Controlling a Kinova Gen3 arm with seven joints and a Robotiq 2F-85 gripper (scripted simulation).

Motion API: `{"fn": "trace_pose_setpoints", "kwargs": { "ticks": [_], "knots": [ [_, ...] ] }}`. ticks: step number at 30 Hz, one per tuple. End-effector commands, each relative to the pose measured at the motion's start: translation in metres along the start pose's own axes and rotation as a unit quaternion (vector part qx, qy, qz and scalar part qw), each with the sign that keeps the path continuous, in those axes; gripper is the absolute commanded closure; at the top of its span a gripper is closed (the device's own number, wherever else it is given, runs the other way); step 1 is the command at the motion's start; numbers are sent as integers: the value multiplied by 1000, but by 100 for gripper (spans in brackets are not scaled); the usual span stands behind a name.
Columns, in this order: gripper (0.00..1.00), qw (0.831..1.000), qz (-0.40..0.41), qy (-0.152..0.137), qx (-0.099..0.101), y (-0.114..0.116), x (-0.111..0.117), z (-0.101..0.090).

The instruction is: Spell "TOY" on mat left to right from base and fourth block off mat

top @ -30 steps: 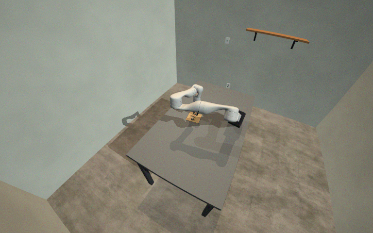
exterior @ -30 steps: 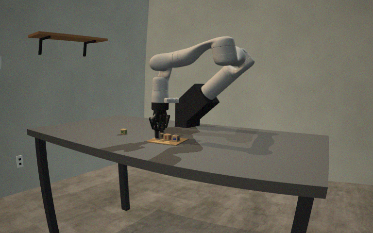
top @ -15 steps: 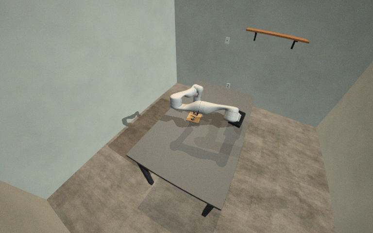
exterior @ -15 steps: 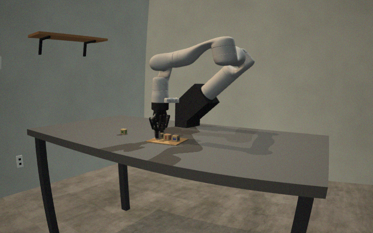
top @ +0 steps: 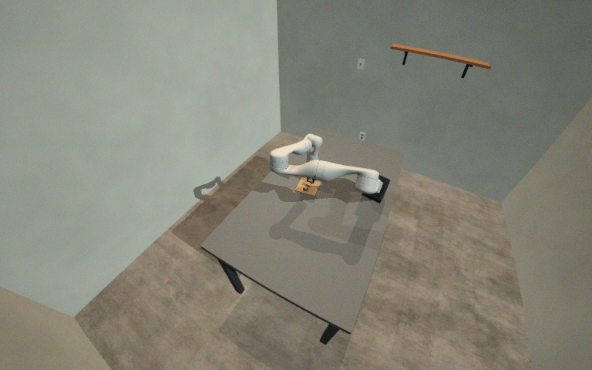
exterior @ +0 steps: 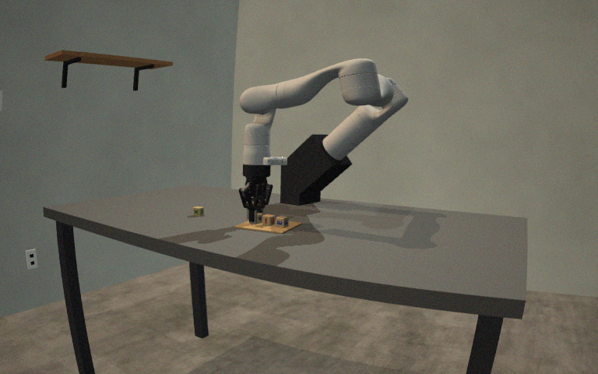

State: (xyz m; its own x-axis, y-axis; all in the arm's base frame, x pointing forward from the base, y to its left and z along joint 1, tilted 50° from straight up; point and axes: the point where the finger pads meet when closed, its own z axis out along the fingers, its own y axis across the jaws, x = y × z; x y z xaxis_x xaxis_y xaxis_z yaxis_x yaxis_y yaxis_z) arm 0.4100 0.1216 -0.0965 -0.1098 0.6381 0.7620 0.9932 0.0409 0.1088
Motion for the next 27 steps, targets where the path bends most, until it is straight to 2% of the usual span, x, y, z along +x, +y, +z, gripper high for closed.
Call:
{"fn": "trace_pose_setpoints", "kwargs": {
  "ticks": [1, 5, 6, 8, 9, 21, 27],
  "knots": [
    [71, 1000, 0, 0, -1, 1, 0, -1],
    [67, 1000, 0, 0, -1, 1, 0, -1],
    [63, 1000, 0, 0, -1, 1, 0, -1],
    [63, 1000, 0, 0, -1, 1, 0, -1],
    [59, 1000, 0, 0, -1, 1, 0, -1],
    [59, 1000, 0, 0, -1, 1, 0, -1],
    [59, 1000, 0, 0, -1, 1, 0, -9]
  ]
}}
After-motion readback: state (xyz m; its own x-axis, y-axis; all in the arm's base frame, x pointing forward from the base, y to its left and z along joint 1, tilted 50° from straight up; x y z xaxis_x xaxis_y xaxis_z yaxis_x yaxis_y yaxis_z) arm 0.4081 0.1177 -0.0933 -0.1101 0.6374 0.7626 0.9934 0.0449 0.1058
